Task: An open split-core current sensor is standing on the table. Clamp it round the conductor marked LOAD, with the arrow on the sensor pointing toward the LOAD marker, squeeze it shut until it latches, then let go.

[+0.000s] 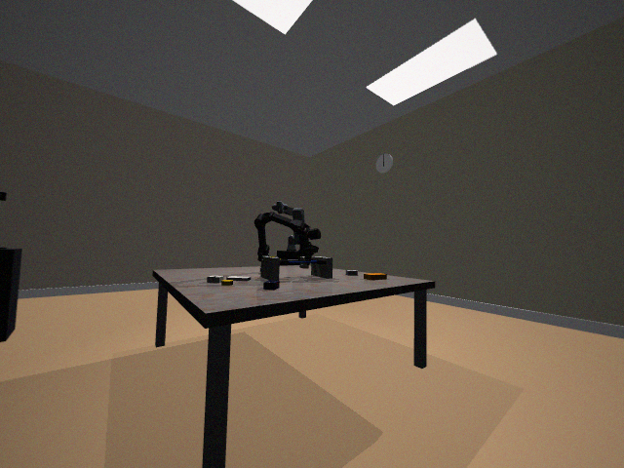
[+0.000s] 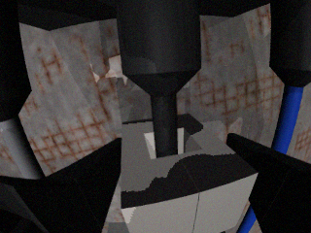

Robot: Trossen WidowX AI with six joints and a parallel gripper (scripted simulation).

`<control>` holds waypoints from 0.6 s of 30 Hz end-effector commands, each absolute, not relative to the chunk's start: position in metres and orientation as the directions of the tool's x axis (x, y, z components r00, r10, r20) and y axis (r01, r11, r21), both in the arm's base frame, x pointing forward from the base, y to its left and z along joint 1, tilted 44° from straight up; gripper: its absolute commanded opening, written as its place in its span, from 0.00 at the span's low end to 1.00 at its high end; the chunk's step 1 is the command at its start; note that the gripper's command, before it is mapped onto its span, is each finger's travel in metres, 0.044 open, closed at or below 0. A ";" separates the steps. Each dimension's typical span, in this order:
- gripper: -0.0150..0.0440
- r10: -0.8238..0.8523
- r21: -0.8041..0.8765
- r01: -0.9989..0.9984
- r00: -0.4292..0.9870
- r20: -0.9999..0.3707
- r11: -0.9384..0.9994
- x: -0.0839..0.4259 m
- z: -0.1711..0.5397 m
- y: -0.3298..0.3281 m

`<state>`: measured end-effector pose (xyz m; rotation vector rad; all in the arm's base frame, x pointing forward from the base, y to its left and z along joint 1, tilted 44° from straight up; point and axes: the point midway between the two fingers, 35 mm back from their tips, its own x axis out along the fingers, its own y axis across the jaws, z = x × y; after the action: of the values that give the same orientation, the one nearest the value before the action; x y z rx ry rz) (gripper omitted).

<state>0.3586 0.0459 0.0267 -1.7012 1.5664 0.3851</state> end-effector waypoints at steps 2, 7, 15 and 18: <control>0.79 -0.706 -0.334 -0.941 0.197 -0.680 0.059 0.359 0.027 0.046; 0.74 -0.706 -0.334 -0.941 0.197 -0.680 0.059 0.359 0.027 0.046; 0.65 -0.706 -0.334 -0.941 0.197 -0.680 0.059 0.359 0.027 0.046; 0.61 -0.706 -0.334 -0.941 0.197 -0.680 0.059 0.359 0.027 0.046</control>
<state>0.3586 0.0460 0.0265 -1.7001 1.5664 0.3864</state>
